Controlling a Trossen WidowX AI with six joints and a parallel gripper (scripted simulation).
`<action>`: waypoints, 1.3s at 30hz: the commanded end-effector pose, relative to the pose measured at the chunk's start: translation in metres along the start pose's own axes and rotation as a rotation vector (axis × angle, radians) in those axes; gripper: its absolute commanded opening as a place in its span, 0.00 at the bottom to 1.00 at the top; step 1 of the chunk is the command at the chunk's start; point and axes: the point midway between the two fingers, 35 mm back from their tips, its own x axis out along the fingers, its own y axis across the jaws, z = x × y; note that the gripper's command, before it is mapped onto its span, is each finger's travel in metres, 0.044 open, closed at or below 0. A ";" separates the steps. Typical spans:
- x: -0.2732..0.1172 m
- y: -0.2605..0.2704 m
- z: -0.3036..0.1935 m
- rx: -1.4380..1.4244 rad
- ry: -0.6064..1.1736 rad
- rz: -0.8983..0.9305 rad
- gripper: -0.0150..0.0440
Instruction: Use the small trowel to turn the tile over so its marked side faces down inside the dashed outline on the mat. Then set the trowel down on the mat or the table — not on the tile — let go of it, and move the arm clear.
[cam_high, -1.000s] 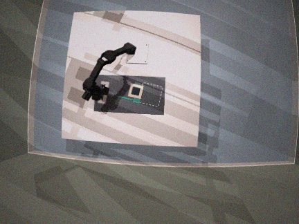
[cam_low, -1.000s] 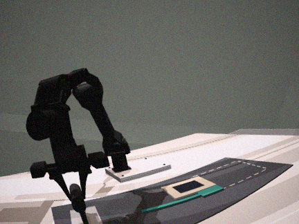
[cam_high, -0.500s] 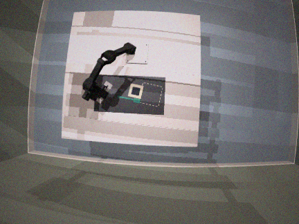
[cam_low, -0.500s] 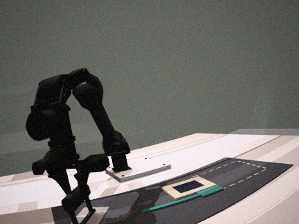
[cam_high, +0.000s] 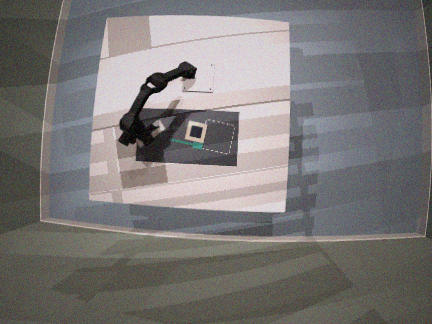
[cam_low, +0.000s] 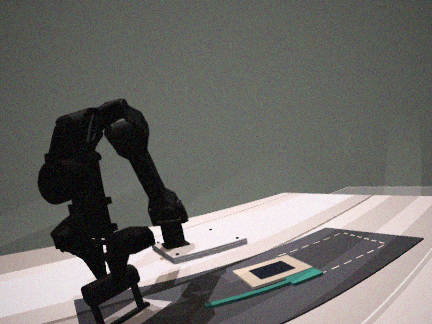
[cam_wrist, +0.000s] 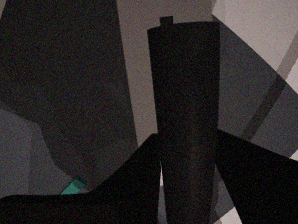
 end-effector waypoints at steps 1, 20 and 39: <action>0.000 0.001 0.000 0.018 0.002 0.007 0.56; 0.000 0.001 0.000 0.018 0.002 0.007 0.71; -0.047 0.002 0.002 -0.047 -0.020 0.013 0.71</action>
